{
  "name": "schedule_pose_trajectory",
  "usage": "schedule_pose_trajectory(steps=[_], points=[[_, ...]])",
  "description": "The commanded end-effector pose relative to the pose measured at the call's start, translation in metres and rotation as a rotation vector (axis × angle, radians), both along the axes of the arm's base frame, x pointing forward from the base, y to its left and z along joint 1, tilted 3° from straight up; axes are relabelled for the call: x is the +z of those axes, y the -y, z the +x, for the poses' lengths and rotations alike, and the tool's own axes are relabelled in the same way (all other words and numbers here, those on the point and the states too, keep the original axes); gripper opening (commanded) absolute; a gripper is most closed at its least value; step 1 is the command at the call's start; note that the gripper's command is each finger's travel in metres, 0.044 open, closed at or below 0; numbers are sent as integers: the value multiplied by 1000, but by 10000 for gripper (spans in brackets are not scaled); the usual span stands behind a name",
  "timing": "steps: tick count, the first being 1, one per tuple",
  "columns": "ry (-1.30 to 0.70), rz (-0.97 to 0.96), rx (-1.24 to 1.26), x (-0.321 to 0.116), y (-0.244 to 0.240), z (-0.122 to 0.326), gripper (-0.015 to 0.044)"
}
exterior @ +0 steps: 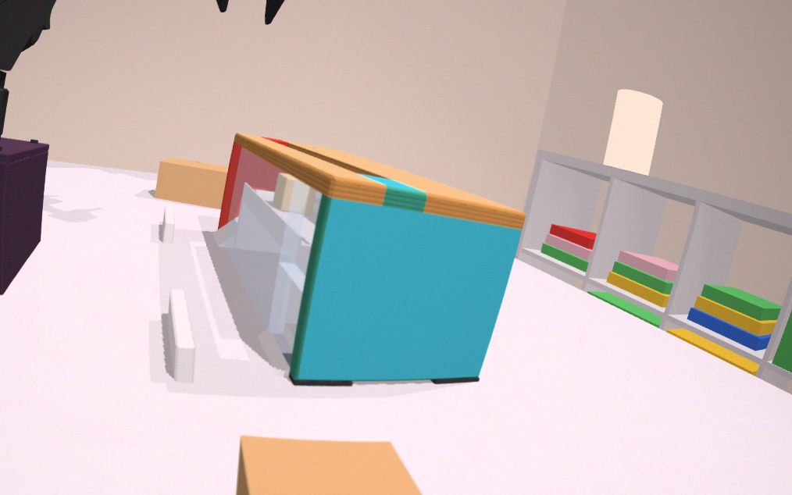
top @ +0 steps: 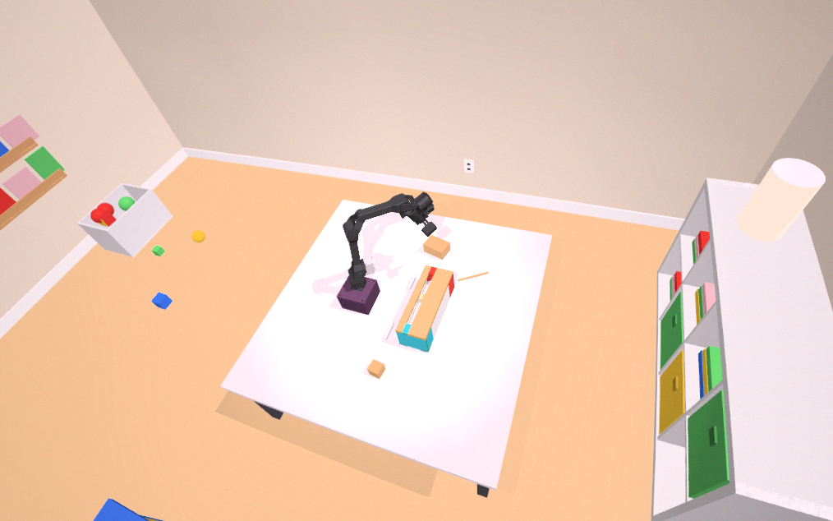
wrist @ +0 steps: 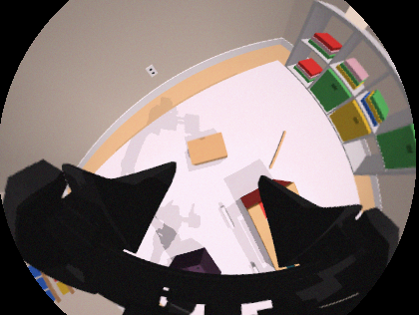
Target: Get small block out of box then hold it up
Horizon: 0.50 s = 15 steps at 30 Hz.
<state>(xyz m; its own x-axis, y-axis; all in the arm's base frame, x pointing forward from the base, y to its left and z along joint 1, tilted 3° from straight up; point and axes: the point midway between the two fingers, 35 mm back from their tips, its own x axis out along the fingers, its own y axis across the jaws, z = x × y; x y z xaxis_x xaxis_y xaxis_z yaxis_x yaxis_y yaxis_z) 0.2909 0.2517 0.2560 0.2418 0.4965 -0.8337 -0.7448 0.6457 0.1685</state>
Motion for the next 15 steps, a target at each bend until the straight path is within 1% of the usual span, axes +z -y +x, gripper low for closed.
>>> schedule_pose_trajectory(steps=[1, 8, 15], points=[[-236, 18, -385, -37, 57, 25, 400], [-550, 90, -994, -82, 146, 43, 400], [-858, 199, -1617, -123, 231, 30, 400]])
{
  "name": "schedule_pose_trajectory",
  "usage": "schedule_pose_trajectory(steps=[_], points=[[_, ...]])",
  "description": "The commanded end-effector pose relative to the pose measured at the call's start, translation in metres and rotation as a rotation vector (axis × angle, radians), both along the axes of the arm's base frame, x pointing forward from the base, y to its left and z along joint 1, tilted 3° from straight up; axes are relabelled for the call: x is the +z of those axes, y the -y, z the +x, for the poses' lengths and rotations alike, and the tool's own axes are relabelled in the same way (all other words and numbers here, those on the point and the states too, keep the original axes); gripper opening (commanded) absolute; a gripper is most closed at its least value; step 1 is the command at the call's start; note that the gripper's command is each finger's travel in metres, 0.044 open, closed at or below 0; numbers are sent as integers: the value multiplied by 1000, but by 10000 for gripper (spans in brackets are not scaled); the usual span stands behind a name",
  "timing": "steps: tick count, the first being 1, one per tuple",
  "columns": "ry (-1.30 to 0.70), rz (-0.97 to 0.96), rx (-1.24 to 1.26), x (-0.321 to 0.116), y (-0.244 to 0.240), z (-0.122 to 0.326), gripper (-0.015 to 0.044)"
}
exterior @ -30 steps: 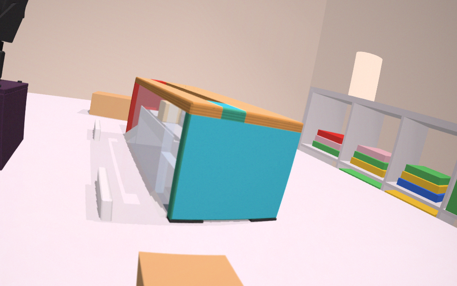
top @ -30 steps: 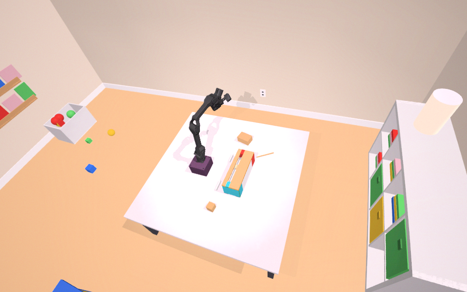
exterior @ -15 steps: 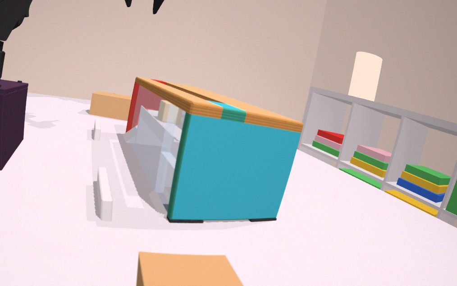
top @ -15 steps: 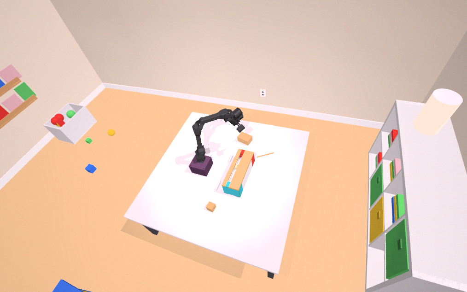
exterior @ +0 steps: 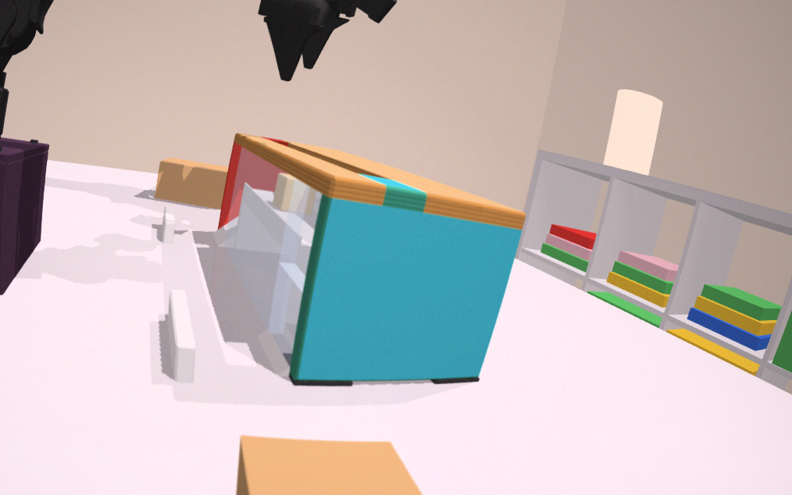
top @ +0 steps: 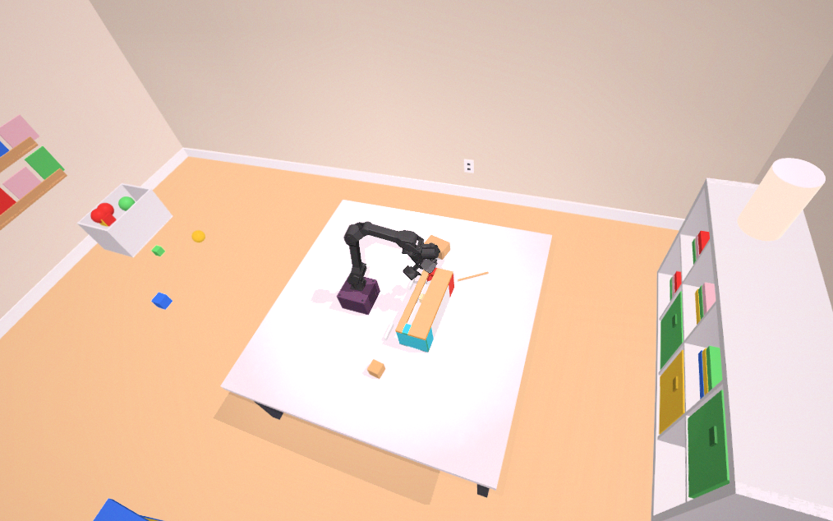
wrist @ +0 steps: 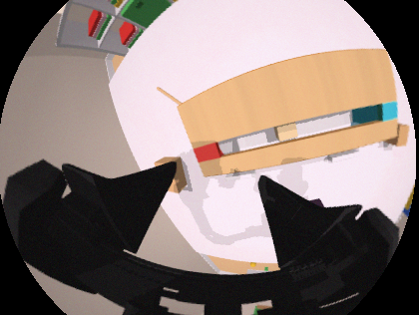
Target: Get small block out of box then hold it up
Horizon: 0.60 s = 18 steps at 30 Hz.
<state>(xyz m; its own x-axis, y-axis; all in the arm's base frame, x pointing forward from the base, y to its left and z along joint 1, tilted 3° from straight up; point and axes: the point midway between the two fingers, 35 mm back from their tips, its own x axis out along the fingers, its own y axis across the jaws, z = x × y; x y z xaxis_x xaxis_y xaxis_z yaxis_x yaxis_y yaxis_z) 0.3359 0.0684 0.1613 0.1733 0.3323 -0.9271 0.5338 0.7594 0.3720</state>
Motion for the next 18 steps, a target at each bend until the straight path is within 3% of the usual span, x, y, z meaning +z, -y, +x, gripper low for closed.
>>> schedule_pose_trajectory(steps=[1, 7, 18], points=[[-235, 74, -464, -34, 59, -19, 400], [-454, 157, -955, -61, 112, -47, 400], [-458, 159, -964, -61, 113, -48, 400]])
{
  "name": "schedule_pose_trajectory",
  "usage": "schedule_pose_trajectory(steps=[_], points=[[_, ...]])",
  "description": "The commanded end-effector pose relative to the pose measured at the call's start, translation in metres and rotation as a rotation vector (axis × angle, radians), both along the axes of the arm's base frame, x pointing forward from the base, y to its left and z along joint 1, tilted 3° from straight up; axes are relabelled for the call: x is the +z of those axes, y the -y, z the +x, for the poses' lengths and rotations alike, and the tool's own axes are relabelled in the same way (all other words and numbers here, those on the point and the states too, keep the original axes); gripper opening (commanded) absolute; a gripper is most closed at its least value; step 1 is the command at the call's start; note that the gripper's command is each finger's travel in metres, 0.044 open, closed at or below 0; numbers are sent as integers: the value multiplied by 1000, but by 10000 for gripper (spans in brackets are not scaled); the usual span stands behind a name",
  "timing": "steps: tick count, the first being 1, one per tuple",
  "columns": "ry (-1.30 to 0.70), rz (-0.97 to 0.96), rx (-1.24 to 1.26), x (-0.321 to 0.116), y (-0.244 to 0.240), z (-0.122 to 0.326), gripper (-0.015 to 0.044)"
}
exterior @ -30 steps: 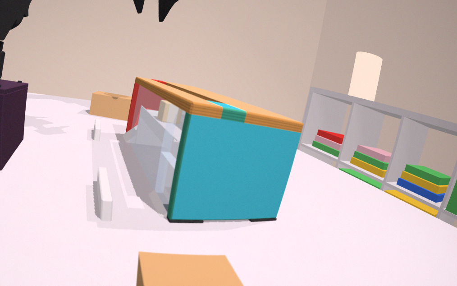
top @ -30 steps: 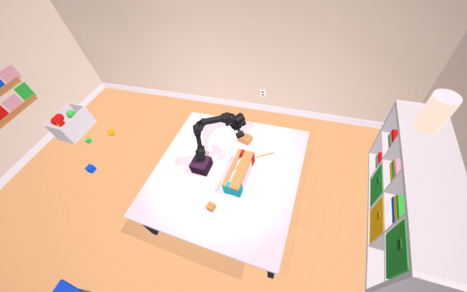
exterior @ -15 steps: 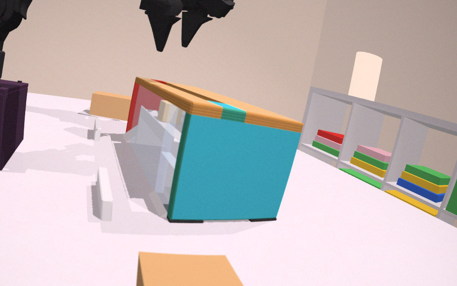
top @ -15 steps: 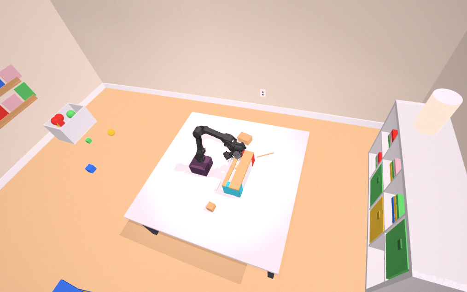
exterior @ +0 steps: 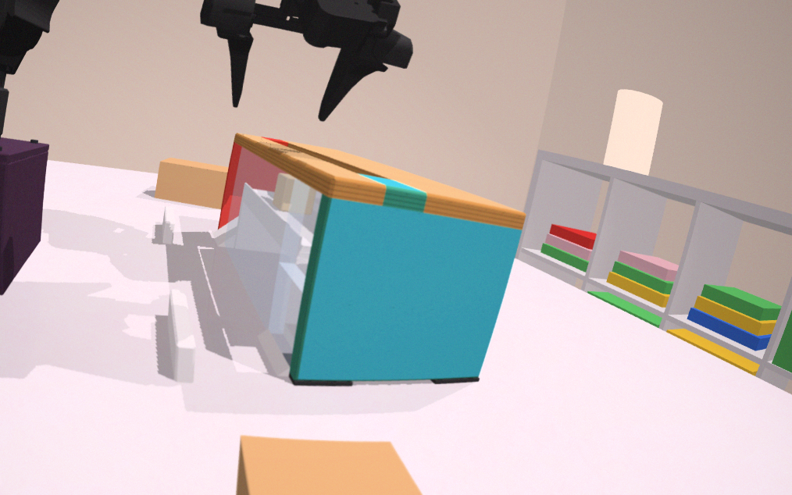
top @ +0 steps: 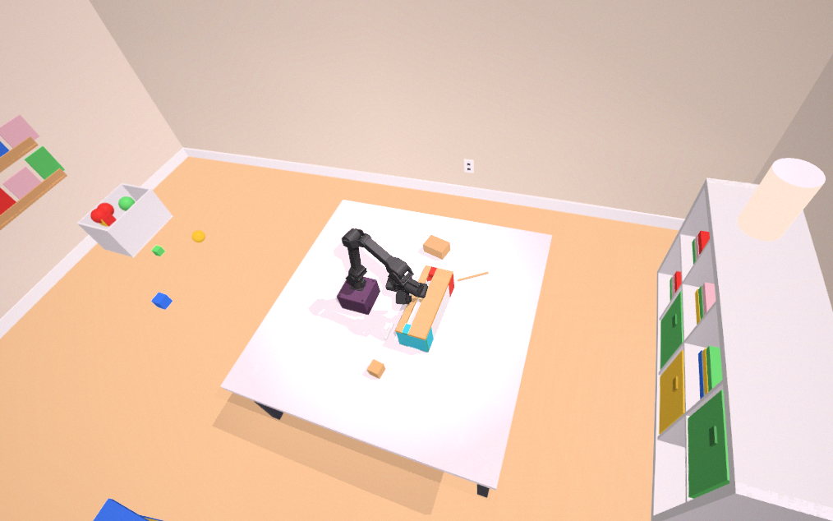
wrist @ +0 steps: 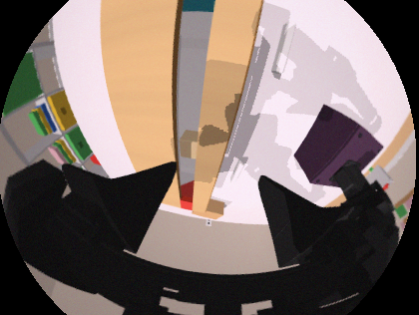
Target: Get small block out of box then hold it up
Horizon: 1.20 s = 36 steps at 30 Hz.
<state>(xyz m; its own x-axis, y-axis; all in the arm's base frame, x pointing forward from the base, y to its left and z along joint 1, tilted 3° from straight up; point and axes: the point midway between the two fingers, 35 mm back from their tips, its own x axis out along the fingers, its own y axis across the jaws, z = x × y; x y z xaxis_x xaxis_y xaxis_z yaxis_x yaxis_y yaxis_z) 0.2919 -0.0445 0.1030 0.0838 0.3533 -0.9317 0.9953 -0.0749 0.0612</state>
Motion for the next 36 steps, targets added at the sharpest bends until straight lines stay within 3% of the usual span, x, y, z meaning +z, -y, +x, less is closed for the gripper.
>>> schedule_pose_trajectory(steps=[1, 36], points=[[-18, 13, -19, -3, 0, -4, 400], [-19, 12, -19, -56, 4, -2, 400]])
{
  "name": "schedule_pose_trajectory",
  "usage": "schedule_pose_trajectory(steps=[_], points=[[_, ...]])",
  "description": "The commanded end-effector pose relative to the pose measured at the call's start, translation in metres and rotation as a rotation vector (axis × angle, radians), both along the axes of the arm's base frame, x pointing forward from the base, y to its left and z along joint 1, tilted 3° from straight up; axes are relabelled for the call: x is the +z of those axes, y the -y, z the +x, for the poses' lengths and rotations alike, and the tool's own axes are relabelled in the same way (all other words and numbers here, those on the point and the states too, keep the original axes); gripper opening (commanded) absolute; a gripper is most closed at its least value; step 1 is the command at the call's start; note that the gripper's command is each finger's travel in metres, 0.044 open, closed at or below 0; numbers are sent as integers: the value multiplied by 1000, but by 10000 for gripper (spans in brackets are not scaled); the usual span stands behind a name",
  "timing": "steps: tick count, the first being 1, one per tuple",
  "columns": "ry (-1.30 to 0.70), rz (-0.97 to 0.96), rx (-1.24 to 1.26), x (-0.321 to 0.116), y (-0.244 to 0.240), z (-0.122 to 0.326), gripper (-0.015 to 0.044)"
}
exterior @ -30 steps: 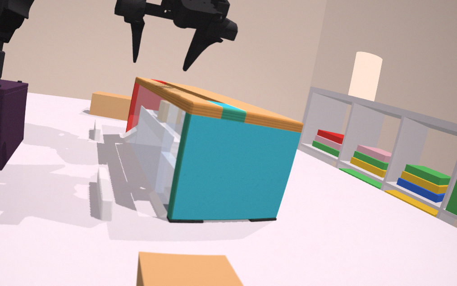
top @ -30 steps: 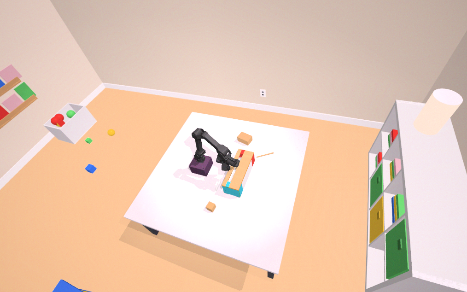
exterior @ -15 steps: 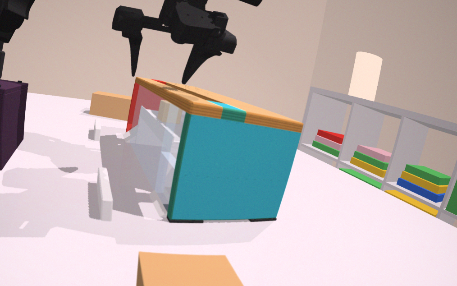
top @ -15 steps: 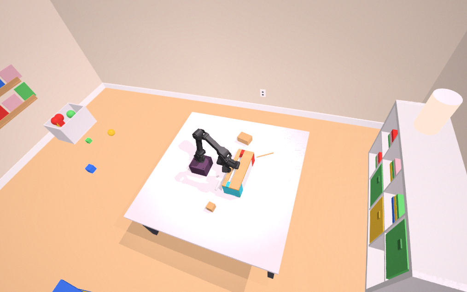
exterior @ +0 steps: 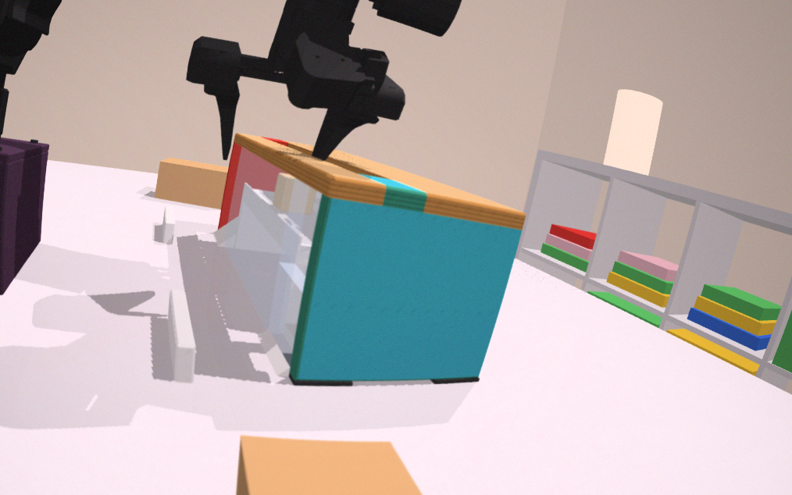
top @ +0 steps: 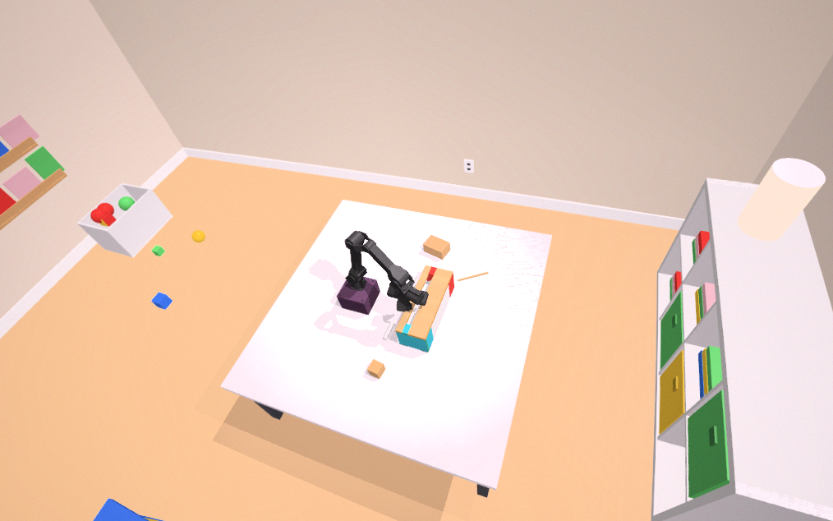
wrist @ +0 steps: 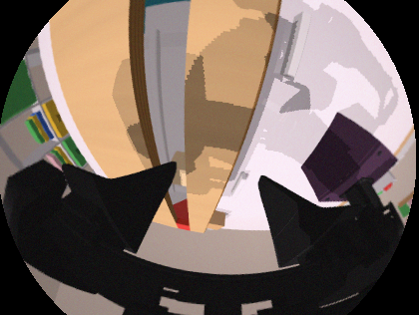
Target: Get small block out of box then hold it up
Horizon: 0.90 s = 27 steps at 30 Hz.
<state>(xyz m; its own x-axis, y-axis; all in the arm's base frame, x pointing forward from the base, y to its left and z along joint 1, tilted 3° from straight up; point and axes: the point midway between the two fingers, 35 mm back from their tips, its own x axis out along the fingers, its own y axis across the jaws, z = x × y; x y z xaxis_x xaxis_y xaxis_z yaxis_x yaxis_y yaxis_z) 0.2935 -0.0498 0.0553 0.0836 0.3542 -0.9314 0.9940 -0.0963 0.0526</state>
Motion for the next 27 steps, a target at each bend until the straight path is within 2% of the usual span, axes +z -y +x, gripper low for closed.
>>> schedule_pose_trajectory(steps=[1, 16, 27], points=[[-10, 10, 2, -10, -1, -3, 400], [-10, 10, 2, -33, -1, -6, 400], [-9, 5, 0, -26, -16, -3, 400]])
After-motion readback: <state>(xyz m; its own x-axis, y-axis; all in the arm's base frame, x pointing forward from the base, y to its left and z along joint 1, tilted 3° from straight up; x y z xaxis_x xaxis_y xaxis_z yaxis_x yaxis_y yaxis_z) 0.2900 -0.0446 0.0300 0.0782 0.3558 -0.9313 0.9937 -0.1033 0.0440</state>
